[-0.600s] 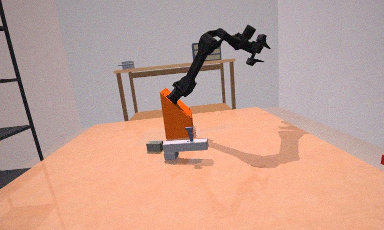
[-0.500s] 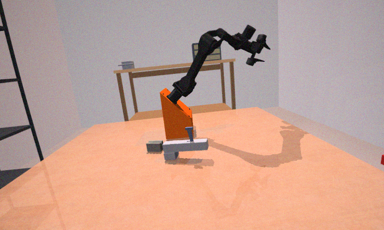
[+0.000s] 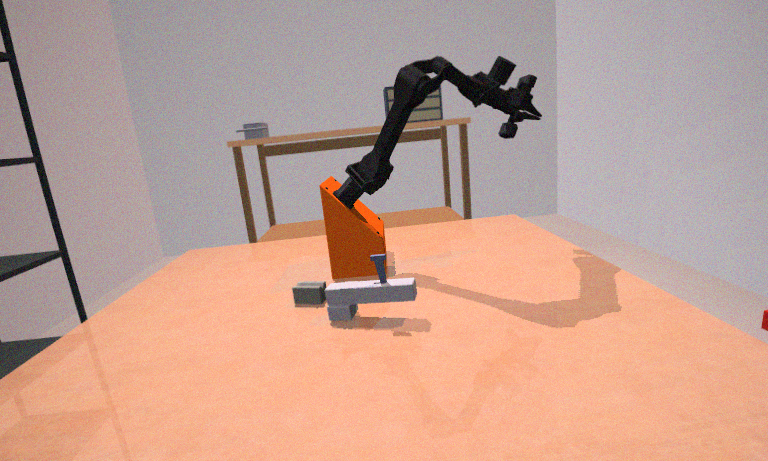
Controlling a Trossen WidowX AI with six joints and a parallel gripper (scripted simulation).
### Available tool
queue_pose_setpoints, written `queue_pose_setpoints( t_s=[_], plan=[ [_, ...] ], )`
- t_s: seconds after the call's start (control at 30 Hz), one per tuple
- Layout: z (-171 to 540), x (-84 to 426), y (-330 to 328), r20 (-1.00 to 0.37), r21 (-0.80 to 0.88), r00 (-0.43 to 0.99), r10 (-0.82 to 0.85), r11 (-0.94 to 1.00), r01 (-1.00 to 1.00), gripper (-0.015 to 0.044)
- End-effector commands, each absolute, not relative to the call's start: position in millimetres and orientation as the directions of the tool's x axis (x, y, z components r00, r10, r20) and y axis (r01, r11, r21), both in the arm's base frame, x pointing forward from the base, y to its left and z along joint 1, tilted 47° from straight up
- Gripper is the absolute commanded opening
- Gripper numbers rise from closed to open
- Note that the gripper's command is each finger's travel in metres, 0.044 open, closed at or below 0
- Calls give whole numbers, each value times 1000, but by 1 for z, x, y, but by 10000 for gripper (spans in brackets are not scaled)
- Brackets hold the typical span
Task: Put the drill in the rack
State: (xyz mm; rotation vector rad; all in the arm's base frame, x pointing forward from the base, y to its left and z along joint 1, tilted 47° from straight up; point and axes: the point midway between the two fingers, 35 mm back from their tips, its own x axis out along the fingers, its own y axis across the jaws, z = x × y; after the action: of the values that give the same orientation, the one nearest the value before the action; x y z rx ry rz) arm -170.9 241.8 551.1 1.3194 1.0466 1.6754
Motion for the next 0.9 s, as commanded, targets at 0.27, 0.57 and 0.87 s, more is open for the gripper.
queue_pose_setpoints(
  t_s=[0.27,0.57,0.87],
  plan=[
    [474,-126,343,163,819,-77,984,-178,-546,0],
    [380,-24,409,-135,653,81,987,151,-743,0],
    [280,107,410,-449,511,216,867,447,-734,0]
  ],
)
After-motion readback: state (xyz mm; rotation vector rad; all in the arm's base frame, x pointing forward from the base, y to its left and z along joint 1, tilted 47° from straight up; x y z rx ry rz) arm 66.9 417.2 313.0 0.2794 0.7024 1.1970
